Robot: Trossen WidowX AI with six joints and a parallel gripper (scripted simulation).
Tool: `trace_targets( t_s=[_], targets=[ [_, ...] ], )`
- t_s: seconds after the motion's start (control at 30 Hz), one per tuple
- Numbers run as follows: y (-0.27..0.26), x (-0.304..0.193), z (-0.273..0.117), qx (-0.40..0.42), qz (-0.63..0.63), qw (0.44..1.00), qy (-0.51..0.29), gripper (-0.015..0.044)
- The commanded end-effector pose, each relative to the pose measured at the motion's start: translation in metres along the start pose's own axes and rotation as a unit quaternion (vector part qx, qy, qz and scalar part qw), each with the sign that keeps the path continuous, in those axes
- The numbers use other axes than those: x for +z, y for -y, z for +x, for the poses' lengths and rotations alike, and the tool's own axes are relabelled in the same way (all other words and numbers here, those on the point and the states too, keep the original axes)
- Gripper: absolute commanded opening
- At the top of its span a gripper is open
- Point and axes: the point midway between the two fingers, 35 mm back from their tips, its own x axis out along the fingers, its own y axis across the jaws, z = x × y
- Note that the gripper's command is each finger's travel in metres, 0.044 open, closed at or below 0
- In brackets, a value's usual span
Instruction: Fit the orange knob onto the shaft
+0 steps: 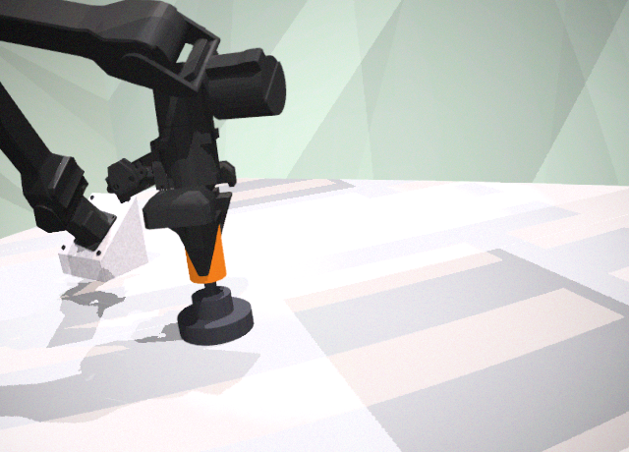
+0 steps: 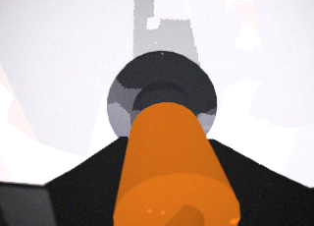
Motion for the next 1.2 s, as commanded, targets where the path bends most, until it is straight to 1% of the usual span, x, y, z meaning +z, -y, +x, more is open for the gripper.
trace_targets(
  t_s=[0.0,1.17],
  targets=[
    [-0.0001,-0.0025,-0.0027,0.002,0.019,1.000,-0.004,0.0000],
    [0.0004,0.0005,0.0029,0.002,0.019,1.000,-0.004,0.0000]
  ],
)
